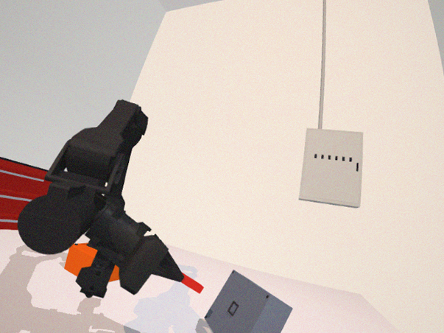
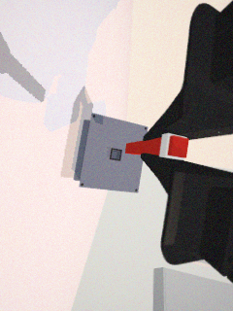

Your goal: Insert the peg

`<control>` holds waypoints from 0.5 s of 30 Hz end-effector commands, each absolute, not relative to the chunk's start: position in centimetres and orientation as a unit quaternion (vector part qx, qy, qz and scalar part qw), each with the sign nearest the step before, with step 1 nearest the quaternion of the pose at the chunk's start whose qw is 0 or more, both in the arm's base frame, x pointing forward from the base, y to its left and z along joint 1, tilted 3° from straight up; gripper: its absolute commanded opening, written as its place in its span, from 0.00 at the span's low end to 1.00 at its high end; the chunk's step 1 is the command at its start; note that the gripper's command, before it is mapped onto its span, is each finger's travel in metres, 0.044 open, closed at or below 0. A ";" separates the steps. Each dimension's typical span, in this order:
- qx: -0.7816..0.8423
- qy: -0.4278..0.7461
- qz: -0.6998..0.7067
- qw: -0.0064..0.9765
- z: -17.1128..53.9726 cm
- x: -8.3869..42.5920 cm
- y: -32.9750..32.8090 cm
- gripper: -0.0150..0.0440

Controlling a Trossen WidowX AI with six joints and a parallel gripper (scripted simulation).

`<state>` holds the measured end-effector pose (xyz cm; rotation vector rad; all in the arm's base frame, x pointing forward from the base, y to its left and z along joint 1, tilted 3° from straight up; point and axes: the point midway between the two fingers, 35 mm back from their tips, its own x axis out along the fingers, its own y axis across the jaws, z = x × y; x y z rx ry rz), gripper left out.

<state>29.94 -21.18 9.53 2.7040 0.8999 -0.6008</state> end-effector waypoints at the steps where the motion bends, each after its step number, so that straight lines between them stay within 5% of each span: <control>1: 0.924 0.305 -0.204 0.109 9.3 30.3 -21.0 0.25; 15: 0.928 0.297 -0.200 0.106 8.6 31.4 -20.5 0.25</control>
